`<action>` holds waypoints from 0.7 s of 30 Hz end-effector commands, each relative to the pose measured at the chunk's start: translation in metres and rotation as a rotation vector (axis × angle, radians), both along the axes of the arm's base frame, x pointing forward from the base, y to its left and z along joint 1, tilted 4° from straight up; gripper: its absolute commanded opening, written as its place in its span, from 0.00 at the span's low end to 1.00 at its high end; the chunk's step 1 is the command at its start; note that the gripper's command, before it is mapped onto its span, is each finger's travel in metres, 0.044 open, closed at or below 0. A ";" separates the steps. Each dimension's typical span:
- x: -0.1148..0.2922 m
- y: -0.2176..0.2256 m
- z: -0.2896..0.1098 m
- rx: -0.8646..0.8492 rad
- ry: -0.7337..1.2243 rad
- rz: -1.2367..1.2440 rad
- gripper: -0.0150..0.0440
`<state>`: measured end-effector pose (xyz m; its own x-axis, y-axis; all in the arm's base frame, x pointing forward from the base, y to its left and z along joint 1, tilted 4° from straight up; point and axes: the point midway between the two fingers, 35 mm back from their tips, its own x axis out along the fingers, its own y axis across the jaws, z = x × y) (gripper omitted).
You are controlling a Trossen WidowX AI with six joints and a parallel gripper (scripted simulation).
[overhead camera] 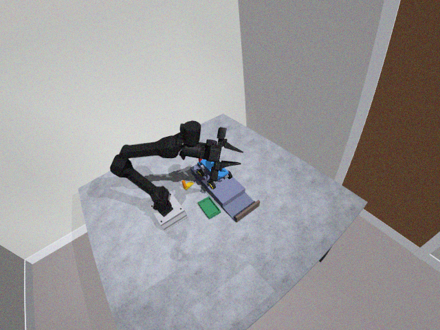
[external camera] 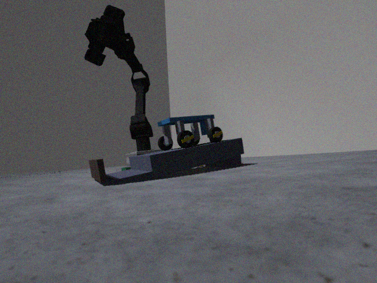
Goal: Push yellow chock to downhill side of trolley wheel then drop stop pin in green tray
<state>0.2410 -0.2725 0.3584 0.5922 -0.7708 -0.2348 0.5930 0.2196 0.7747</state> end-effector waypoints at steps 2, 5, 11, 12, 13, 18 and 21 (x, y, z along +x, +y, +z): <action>0.033 0.030 -0.037 0.150 0.028 0.099 0.58; 0.050 0.053 -0.058 0.236 0.053 0.154 0.58; 0.073 0.102 -0.095 0.389 0.118 0.249 0.58; 0.076 0.110 -0.101 0.412 0.130 0.263 0.58; 0.079 0.119 -0.107 0.435 0.144 0.276 0.58; 0.086 0.163 -0.135 0.544 0.220 0.338 0.58; 0.087 0.190 -0.153 0.609 0.275 0.369 0.58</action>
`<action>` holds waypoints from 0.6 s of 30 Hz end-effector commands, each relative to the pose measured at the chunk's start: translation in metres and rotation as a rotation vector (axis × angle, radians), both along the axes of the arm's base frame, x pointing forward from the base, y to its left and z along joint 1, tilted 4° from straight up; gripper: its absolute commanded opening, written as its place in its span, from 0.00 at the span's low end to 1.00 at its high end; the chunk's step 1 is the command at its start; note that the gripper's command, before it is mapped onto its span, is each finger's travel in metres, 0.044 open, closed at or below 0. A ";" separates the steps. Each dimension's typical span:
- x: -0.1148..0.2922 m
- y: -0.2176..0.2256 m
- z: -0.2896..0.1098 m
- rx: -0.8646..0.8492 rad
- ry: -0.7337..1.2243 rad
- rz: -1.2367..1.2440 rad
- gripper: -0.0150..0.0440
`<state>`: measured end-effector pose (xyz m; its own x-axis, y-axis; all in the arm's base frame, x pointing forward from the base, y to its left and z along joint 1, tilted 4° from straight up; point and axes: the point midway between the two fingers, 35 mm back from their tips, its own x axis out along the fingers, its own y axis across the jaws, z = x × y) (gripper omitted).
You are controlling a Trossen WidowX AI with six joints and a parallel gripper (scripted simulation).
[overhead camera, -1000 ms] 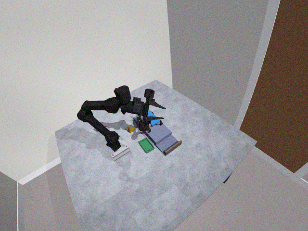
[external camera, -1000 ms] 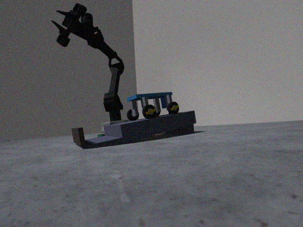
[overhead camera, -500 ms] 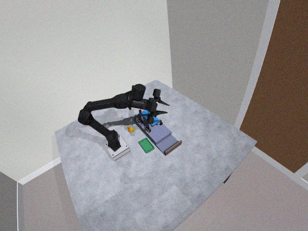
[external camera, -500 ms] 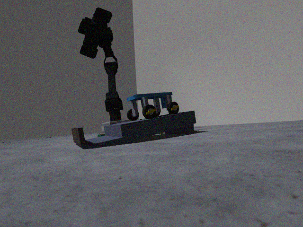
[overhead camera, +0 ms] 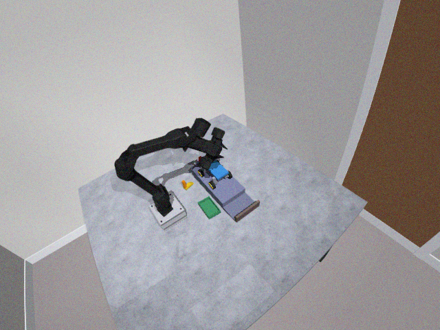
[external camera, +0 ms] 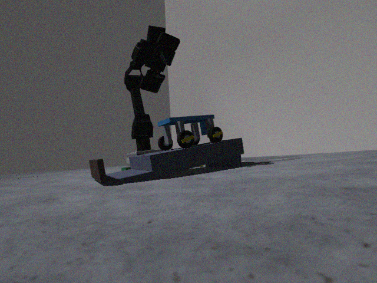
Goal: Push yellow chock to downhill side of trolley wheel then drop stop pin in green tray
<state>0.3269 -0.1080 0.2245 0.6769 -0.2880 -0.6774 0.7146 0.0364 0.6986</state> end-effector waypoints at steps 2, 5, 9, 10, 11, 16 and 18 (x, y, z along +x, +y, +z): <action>-0.001 0.042 -0.030 0.097 0.099 0.060 0.58; -0.006 0.068 -0.046 0.146 0.164 0.092 0.58; -0.017 0.101 -0.067 0.202 0.261 0.130 0.58; -0.021 0.109 -0.072 0.214 0.287 0.138 0.58; -0.025 0.117 -0.077 0.224 0.313 0.145 0.58; -0.049 0.152 -0.100 0.263 0.449 0.175 0.58; -0.062 0.163 -0.110 0.271 0.514 0.172 0.58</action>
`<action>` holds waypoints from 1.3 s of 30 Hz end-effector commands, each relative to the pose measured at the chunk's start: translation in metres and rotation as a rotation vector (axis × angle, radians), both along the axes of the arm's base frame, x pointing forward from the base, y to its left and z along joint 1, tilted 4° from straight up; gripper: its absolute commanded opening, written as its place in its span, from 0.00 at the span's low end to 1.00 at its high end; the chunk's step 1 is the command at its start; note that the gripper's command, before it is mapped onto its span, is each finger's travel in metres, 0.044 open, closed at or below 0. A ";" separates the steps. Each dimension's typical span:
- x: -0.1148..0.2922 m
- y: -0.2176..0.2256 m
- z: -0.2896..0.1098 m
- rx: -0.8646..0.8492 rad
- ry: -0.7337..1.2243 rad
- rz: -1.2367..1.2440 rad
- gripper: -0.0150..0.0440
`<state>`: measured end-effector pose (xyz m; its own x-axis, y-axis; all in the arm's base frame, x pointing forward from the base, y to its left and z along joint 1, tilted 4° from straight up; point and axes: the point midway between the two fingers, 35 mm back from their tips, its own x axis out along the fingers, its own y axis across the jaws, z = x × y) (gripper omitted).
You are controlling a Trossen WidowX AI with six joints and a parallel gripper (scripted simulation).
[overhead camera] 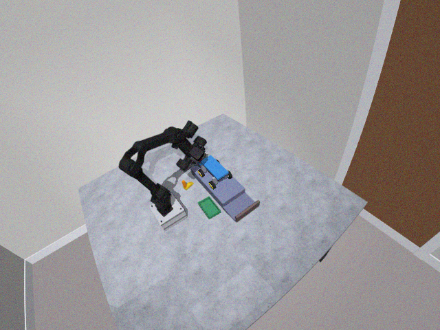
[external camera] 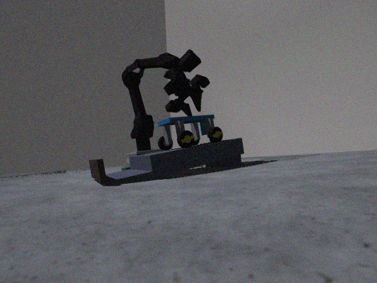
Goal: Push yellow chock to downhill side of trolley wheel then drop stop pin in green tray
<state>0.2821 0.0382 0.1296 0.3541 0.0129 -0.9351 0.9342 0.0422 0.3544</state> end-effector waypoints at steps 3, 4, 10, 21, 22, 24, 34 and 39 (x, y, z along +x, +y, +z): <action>-0.038 0.032 -0.029 0.003 0.192 0.017 0.58; -0.045 0.036 -0.033 -0.002 0.224 0.019 0.58; -0.085 0.053 -0.051 -0.052 0.388 0.020 0.58; -0.085 0.053 -0.073 -0.055 0.392 0.020 0.58; -0.085 0.053 -0.076 -0.055 0.392 0.020 0.58; -0.086 0.052 -0.083 -0.055 0.392 0.020 0.58; -0.088 0.052 -0.098 -0.055 0.392 0.020 0.58; -0.088 0.052 -0.106 -0.055 0.392 0.020 0.58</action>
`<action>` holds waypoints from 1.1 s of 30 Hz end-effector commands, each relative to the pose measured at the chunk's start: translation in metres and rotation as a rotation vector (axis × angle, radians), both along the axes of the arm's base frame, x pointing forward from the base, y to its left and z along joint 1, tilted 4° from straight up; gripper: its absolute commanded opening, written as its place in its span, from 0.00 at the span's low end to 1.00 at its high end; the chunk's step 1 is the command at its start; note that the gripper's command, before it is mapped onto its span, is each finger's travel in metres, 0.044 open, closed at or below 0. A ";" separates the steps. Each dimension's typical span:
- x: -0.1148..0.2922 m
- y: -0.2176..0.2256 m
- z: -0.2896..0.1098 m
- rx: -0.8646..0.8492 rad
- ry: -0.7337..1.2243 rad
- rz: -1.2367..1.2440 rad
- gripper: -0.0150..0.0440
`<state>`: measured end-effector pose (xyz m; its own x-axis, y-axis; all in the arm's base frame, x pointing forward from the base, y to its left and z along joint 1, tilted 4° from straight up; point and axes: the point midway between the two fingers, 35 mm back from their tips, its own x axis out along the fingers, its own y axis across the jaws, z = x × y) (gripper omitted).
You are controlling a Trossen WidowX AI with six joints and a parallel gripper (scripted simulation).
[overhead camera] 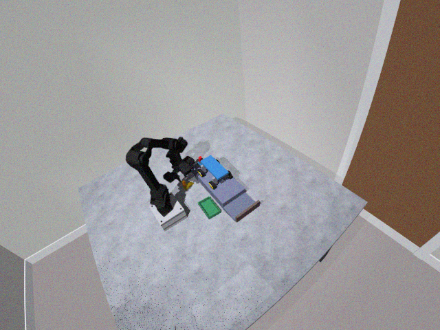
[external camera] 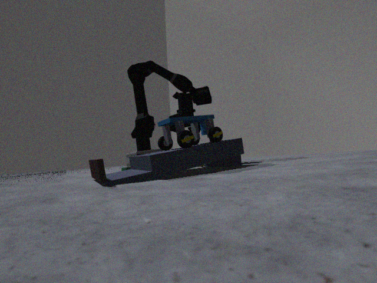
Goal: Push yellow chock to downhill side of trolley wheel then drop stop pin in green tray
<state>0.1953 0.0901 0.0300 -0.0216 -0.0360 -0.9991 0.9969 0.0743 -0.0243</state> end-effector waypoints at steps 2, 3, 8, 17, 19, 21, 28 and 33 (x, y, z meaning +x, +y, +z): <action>-0.001 0.000 -0.009 -0.002 0.008 -0.004 0.58; -0.001 -0.001 -0.011 -0.002 0.008 -0.004 0.58; -0.002 -0.001 -0.019 -0.002 0.008 -0.004 0.58; -0.002 -0.001 -0.027 -0.002 0.008 -0.004 0.58; -0.002 -0.001 -0.028 -0.002 0.008 -0.004 0.58; -0.002 -0.001 -0.031 -0.002 0.008 -0.004 0.58; -0.002 -0.002 -0.042 -0.002 0.009 -0.004 0.58; -0.003 -0.002 -0.050 -0.002 0.009 -0.004 0.58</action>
